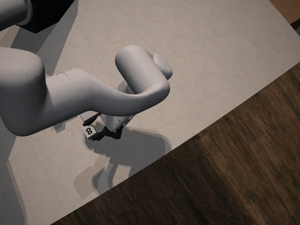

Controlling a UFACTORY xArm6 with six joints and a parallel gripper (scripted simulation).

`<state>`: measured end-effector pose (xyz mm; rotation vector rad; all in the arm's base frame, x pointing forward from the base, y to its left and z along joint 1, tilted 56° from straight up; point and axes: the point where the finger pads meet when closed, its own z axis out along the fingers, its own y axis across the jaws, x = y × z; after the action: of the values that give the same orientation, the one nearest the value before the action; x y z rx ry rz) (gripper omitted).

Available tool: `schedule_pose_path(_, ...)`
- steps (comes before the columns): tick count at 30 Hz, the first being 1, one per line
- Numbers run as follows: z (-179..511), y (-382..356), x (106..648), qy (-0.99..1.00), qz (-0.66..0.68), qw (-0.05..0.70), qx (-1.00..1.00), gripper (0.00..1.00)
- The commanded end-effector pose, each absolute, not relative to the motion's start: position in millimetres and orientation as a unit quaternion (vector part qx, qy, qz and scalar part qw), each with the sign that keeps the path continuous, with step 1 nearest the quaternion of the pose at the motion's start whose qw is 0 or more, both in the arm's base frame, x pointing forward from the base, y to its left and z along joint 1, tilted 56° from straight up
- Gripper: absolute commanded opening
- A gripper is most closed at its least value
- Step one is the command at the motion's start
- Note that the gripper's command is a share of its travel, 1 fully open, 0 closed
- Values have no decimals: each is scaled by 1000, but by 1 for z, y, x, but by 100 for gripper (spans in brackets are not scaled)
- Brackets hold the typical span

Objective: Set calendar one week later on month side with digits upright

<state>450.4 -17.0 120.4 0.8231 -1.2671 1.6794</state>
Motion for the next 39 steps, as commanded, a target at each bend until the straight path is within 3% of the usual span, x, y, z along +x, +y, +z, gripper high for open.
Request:
schedule_pose_path(1,121,-16,451,-508,673,426,329,49)
schedule_pose_path(23,121,-16,451,-508,673,426,329,49)
schedule_pose_path(24,121,-16,451,-508,673,426,329,29)
schedule_pose_path(39,121,-16,451,-508,673,426,329,29)
